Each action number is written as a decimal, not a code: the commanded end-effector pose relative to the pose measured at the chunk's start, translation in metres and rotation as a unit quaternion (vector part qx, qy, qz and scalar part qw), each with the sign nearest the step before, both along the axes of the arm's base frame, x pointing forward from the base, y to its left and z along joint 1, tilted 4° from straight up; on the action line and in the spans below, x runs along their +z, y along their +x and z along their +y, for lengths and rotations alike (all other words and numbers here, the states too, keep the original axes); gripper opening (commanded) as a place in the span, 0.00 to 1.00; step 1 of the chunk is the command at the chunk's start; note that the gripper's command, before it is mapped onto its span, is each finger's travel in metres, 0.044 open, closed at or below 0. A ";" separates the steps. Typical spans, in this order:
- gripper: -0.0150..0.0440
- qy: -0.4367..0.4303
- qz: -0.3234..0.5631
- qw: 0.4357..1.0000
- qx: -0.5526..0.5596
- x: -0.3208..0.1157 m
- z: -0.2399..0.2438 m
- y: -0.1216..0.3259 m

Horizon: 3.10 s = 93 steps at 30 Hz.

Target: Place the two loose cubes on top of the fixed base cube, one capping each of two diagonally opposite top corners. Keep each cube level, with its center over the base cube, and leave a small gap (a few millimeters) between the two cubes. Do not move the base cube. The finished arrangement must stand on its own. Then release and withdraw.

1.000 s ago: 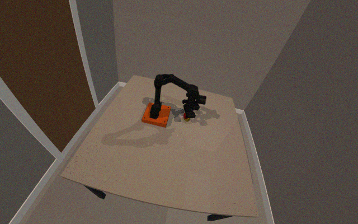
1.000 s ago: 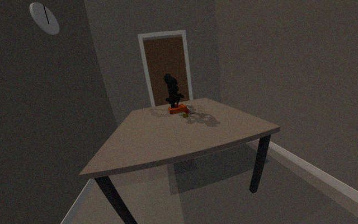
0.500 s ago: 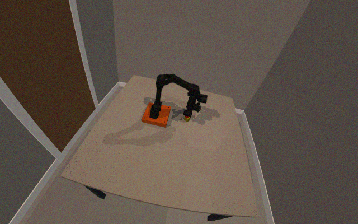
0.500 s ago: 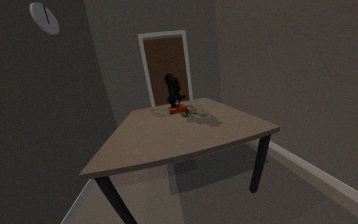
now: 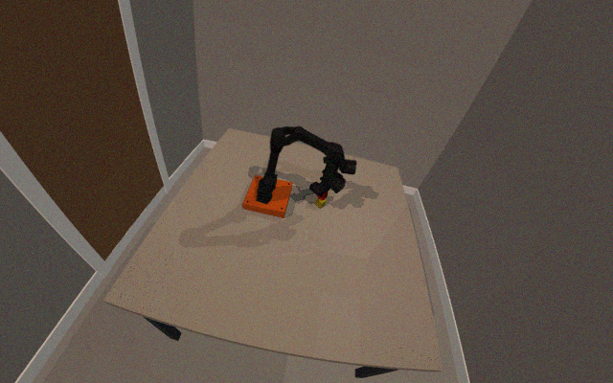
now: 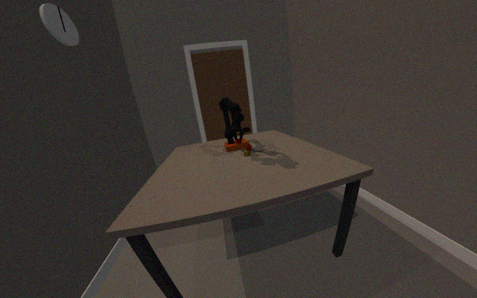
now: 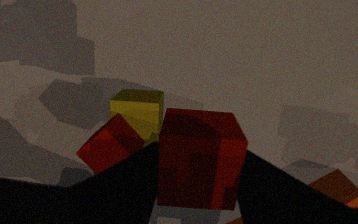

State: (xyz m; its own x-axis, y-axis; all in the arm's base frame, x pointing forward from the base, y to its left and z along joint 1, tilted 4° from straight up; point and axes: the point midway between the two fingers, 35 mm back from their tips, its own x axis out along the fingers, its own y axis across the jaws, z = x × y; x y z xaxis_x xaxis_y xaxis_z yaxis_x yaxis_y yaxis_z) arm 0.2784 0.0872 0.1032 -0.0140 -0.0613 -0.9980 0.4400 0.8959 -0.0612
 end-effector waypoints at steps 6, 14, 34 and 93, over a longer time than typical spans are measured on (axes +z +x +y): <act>0.43 0.000 -0.007 0.992 -0.130 -0.002 0.011 0.003; 0.43 -0.001 -0.014 0.967 -0.254 -0.004 0.020 0.005; 0.43 -0.003 -0.023 0.917 -0.399 -0.022 0.029 0.007; 0.60 -0.003 -0.022 0.918 -0.397 -0.066 0.026 0.007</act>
